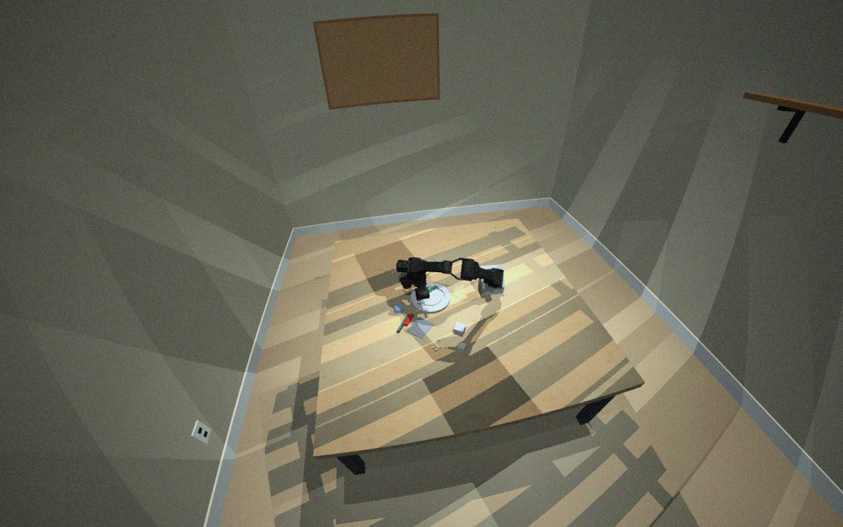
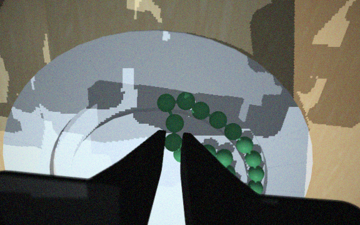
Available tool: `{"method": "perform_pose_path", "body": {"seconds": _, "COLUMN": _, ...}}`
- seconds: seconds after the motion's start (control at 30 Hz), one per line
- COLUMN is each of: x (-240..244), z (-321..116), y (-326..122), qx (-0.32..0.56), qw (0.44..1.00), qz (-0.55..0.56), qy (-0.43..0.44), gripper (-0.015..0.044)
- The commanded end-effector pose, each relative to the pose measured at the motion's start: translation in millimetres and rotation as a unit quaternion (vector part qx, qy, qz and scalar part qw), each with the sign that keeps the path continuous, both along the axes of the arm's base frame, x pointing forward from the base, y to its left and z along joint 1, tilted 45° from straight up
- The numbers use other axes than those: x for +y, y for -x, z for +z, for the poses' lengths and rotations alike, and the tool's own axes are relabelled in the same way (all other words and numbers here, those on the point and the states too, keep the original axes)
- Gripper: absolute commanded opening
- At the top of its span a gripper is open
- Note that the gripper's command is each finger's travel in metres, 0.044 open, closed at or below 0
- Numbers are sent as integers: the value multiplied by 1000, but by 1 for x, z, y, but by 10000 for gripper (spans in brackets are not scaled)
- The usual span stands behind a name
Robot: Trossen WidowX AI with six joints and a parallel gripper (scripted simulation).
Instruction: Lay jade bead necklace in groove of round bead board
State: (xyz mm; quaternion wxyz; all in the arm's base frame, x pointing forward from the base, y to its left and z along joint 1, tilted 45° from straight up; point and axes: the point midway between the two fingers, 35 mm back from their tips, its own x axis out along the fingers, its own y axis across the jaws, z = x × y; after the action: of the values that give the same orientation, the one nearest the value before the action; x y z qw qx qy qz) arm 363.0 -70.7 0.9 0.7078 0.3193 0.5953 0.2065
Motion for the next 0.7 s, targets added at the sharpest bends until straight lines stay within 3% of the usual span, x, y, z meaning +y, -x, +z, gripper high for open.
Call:
{"method": "perform_pose_path", "body": {"seconds": 0.0, "x": 8, "z": 11, "y": -7, "qx": -5, "qw": 1000, "qz": 2, "qy": 1, "gripper": 0}}
{"method": "perform_pose_path", "body": {"seconds": 0.67, "x": 24, "z": 19, "y": -16, "qx": -6, "qw": 1000, "qz": 2, "qy": 0, "gripper": 0}}
